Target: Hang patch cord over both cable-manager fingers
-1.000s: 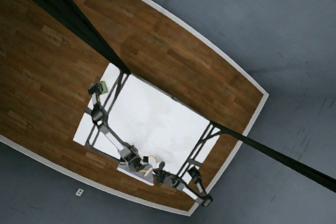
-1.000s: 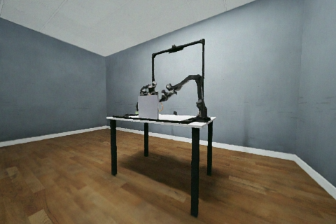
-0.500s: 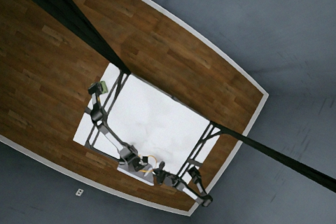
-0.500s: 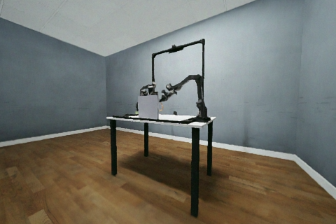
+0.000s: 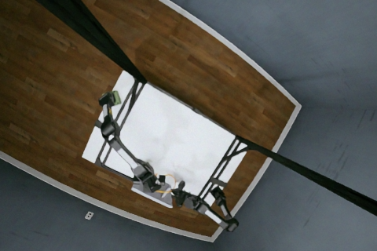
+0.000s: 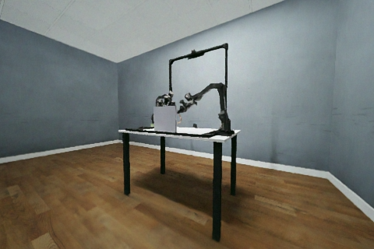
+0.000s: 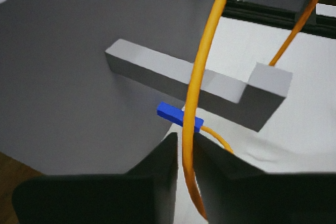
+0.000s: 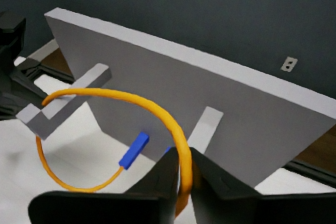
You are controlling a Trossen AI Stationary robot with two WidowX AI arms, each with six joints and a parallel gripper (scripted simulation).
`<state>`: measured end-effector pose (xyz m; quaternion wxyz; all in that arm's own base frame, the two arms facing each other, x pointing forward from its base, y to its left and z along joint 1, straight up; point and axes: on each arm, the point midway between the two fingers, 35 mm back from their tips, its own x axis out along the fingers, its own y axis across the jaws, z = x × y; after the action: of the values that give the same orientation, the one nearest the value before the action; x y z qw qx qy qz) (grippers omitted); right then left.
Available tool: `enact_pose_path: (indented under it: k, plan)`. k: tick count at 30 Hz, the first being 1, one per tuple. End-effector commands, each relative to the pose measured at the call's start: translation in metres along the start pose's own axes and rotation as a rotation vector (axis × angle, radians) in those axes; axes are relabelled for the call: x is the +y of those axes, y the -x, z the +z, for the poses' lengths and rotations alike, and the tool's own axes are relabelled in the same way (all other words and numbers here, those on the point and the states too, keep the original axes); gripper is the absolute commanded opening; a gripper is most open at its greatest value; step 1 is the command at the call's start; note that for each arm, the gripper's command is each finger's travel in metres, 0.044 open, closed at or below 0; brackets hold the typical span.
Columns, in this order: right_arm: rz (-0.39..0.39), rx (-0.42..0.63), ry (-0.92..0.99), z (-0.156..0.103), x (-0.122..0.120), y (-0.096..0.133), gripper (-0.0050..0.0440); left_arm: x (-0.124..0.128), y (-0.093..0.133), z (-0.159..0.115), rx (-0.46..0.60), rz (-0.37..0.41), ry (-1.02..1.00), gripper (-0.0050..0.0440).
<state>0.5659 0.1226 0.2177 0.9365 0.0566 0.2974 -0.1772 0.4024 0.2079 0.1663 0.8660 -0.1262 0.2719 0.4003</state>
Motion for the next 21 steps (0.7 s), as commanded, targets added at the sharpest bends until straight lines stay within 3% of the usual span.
enact_pose_path:
  k: [1, 21]
  plan:
    - [0.01, -0.035, -0.034, 0.019, -0.009, 0.015, 0.0025, 0.0, 0.006, 0.011, -0.026, -0.009, 0.013, 0.004]
    - [-0.006, -0.032, -0.046, 0.015, -0.021, 0.008, 0.0025, 0.0, 0.006, 0.011, -0.026, -0.009, 0.013, 0.004]
